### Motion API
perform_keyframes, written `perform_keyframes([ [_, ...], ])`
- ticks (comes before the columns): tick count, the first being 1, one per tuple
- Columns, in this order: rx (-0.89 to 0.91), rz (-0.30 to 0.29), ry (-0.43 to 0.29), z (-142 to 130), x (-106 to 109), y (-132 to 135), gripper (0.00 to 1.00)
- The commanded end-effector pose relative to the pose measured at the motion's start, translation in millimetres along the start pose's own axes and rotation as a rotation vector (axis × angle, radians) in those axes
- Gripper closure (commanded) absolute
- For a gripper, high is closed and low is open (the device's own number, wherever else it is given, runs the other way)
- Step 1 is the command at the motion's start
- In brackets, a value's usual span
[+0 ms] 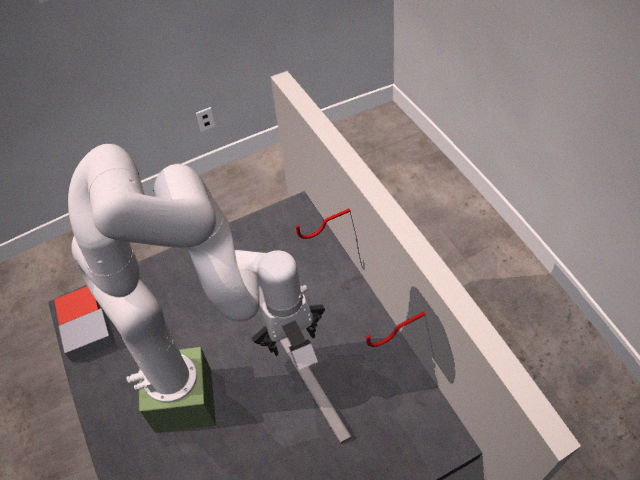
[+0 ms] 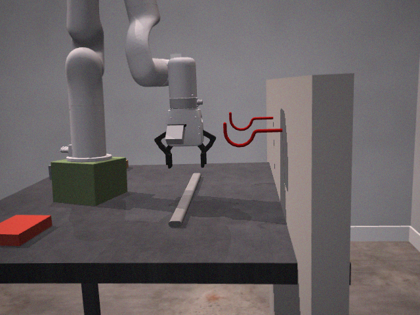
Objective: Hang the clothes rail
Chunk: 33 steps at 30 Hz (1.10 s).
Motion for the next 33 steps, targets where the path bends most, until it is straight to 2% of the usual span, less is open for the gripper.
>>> perform_keyframes([
  [1,0.001,0.005,-0.011,0,-6,-2,0.00],
  [13,0.001,0.005,-0.011,0,-26,-2,0.00],
  [33,0.001,0.005,-0.011,0,-29,-2,0.00],
])
Point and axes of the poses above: the point where the finger pads meet when closed, its own x axis back along the fingers, its own y axis across the jaws, z = x × y, the point moved 4 cm from there along x, back along the fingers, and after that the axes turned 11 degrees about -x, right-handed, at the moved point
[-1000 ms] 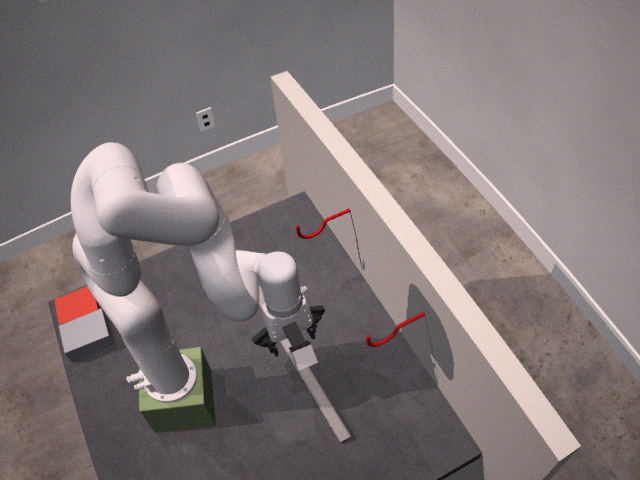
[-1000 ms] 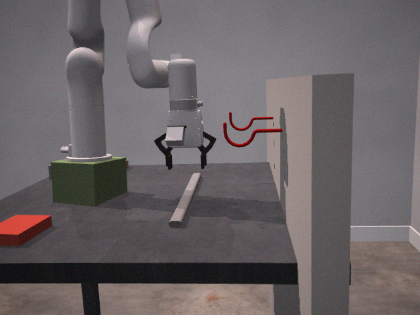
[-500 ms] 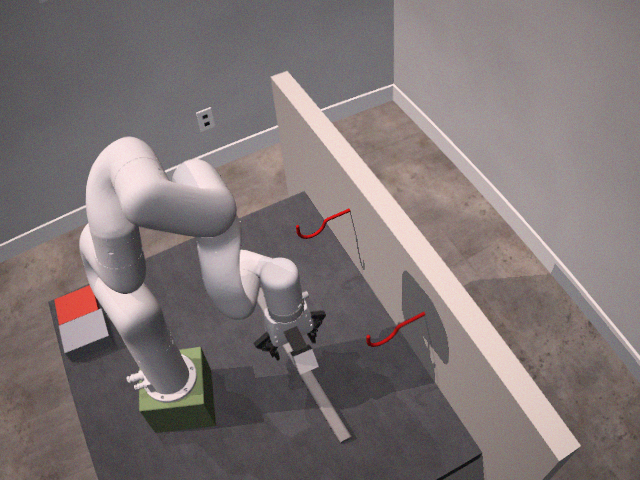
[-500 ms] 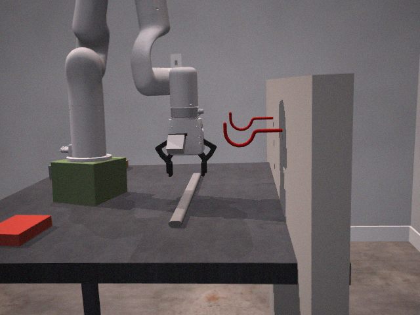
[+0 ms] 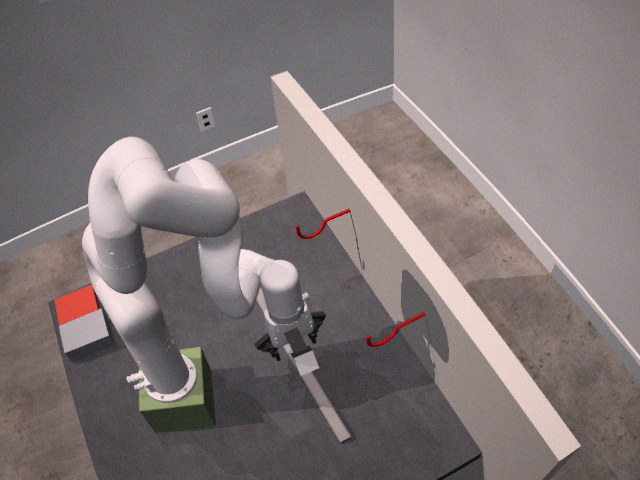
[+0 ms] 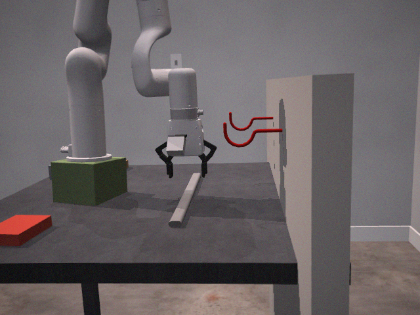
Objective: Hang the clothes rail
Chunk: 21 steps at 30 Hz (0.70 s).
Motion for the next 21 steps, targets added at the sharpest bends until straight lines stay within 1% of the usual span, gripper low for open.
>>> perform_keyframes([
  [1,0.000,0.003,-0.001,0,-2,-1,0.00],
  [21,0.000,0.003,-0.001,0,-13,-1,0.00],
])
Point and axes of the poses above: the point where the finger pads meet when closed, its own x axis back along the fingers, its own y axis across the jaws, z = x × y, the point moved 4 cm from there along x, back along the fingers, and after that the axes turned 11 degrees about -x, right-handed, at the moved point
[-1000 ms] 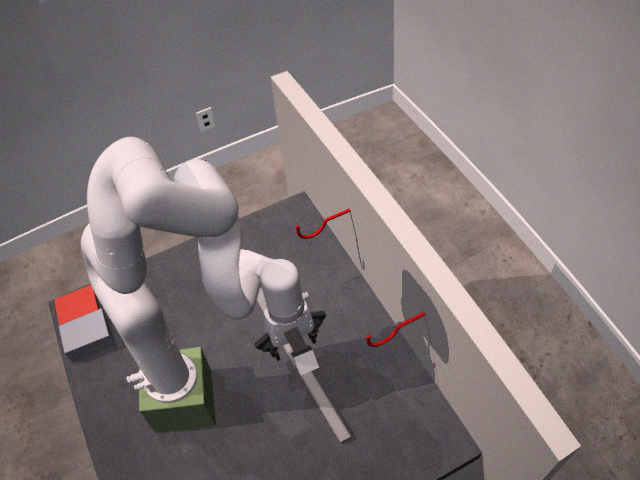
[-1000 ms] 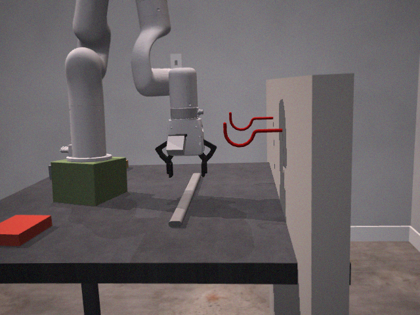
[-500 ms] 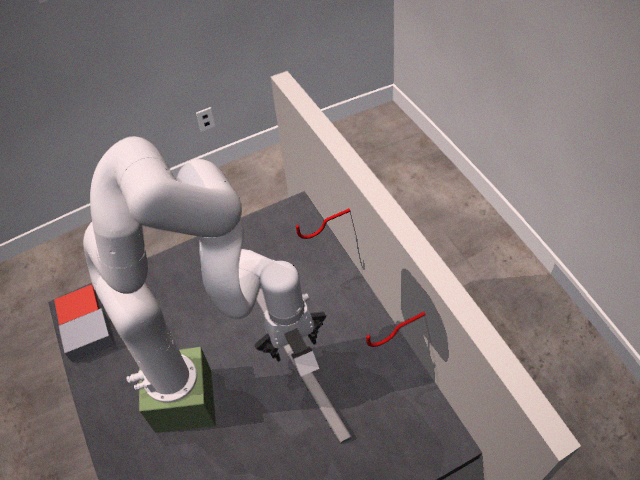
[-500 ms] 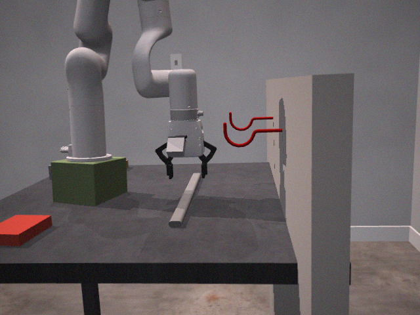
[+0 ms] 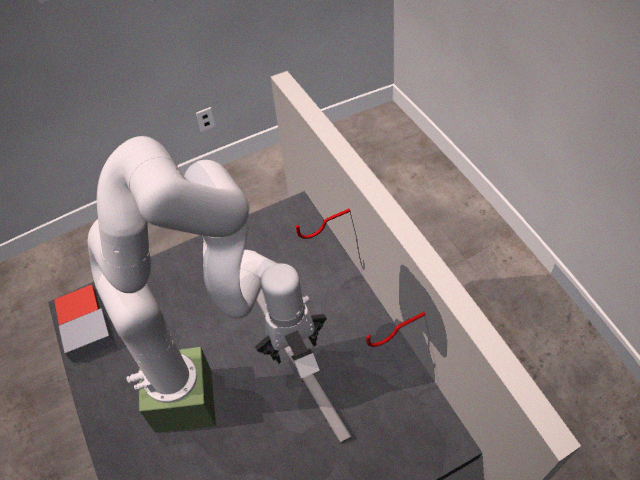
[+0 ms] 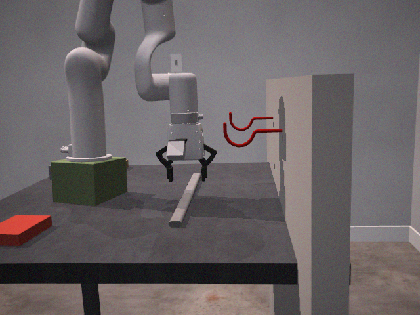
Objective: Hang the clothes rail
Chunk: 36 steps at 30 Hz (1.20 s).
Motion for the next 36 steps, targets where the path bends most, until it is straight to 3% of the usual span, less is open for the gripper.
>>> perform_keyframes([
  [1,0.000,0.005,-0.002,0,-2,-1,0.00],
  [36,0.000,0.005,-0.002,0,-23,-1,0.00],
])
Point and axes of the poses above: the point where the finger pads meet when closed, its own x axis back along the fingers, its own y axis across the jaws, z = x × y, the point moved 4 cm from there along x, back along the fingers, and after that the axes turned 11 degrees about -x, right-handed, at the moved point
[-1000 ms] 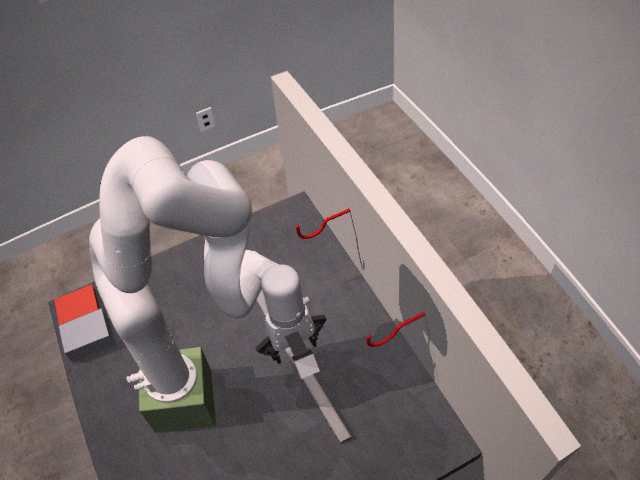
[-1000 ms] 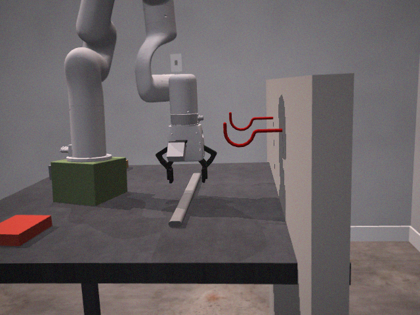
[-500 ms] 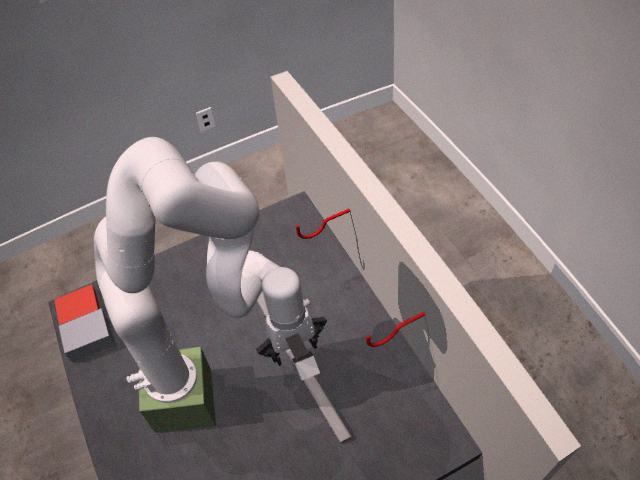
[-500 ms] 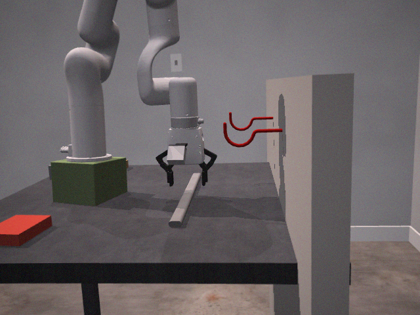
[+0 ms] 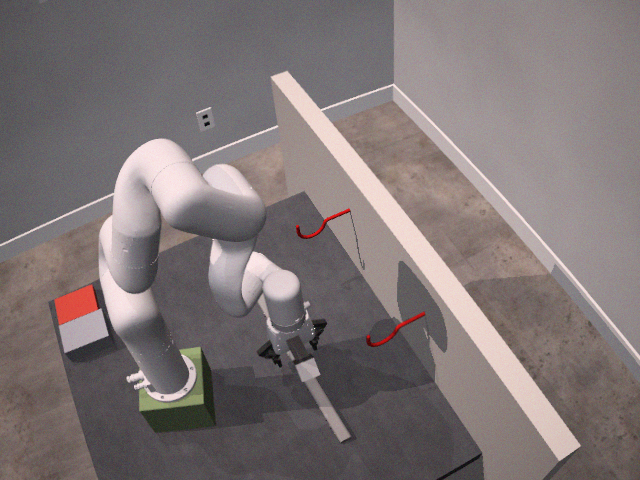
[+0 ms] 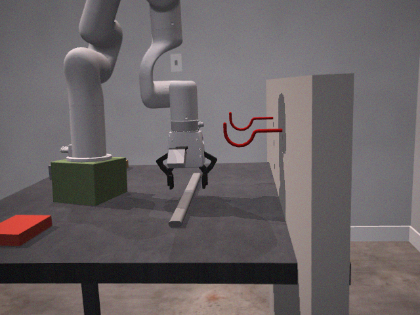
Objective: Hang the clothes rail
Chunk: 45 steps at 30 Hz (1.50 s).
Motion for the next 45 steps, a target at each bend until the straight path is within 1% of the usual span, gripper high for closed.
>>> perform_keyframes([
  [1,0.000,0.005,-0.001,0,-3,-1,0.00],
  [9,0.000,0.005,-0.001,0,-8,-1,0.00],
  [19,0.000,0.005,-0.001,0,-8,-1,0.00],
  [36,0.000,0.005,-0.001,0,-18,-1,0.00],
  [45,0.000,0.005,-0.001,0,-18,-1,0.00],
])
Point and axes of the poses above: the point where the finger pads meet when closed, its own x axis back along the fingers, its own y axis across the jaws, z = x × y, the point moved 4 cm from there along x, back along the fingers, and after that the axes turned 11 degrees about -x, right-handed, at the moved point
